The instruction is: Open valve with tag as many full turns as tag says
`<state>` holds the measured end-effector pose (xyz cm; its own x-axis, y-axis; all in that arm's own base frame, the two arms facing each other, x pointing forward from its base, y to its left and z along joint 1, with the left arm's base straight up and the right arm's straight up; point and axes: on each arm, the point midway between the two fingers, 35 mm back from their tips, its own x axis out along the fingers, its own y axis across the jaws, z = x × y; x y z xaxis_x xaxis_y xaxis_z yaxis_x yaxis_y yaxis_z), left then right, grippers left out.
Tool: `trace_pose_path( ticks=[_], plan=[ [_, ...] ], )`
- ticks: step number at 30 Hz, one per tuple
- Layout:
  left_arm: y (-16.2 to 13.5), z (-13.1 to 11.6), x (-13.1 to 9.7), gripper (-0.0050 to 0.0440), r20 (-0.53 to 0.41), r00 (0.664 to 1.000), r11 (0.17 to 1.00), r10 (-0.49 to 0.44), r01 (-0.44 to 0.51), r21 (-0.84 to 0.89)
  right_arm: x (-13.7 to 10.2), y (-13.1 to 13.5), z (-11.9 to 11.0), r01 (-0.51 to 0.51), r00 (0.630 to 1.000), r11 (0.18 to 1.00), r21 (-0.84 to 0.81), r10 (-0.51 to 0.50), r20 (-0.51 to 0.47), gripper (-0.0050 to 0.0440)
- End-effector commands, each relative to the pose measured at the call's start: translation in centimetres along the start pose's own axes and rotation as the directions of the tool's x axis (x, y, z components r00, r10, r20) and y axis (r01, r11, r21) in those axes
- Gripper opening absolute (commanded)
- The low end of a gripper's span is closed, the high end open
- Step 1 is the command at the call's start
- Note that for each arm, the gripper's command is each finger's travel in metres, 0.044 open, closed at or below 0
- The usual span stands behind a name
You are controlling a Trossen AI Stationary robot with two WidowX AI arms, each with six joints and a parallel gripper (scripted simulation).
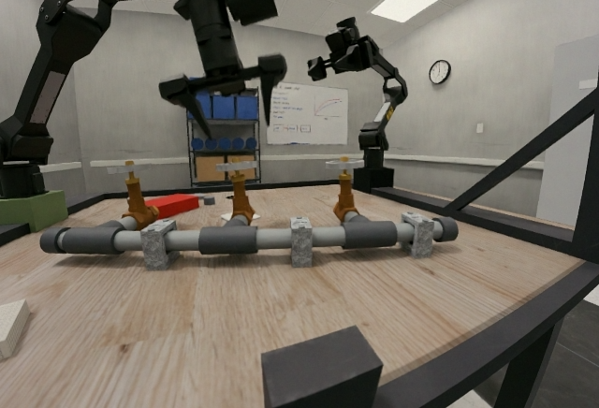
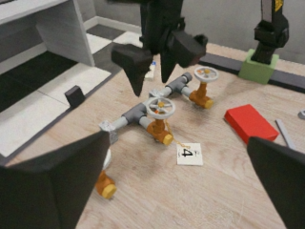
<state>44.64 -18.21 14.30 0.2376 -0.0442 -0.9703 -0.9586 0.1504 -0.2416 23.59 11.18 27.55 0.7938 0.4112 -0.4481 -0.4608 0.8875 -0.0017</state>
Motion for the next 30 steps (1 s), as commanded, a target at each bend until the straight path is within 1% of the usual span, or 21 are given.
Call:
trace_pose_path(
  ticks=[1,5,7,8,12,17,22,24,30],
  plan=[
    [-0.7,0.4,-0.5,0.0440,-0.010,1.000,0.983,-0.019,0.020,0.181,-0.5,0.1,0.9,-0.001,1.000,1.000,0.000,0.001,0.028,0.0400],
    [-0.6,0.5,-0.4,0.0440,-0.009,1.000,0.929,-0.010,0.013,0.370,-0.5,0.1,0.9,-0.001,1.000,1.000,0.000,0.001,0.028,0.0400],
    [-0.6,0.5,-0.4,0.0440,-0.009,1.000,0.929,-0.010,0.013,0.370,-0.5,0.1,0.9,-0.001,1.000,1.000,0.000,0.001,0.028,0.0400],
    [-0.7,0.4,-1.2,0.0440,-0.014,1.000,0.908,-0.025,0.028,0.417,-0.5,0.1,0.9,-0.001,1.000,1.000,0.000,0.001,0.028,0.0400],
    [-0.5,0.5,-0.2,0.0440,-0.009,1.000,0.809,0.002,0.004,0.587,-0.5,0.1,0.9,-0.001,1.000,1.000,0.000,0.001,0.028,0.0400],
    [-0.5,0.7,-0.1,0.0440,-0.009,1.000,0.643,0.014,-0.002,0.766,-0.5,0.1,0.9,-0.001,1.000,1.000,0.000,0.001,0.028,0.0400],
    [-0.4,0.8,0.1,0.0440,-0.008,1.000,0.436,0.026,-0.004,0.900,-0.5,0.1,0.9,-0.001,1.000,1.000,0.000,0.001,0.028,0.0400],
    [-0.4,0.8,0.1,0.0440,-0.008,1.000,0.436,0.026,-0.004,0.900,-0.5,0.1,0.9,-0.001,1.000,1.000,0.000,0.001,0.028,0.0400],
    [-0.2,0.9,0.3,0.0440,-0.008,0.999,0.155,0.040,0.002,0.988,-0.5,0.1,0.9,-0.001,1.000,1.000,0.000,0.001,0.028,0.0400]
  ],
)
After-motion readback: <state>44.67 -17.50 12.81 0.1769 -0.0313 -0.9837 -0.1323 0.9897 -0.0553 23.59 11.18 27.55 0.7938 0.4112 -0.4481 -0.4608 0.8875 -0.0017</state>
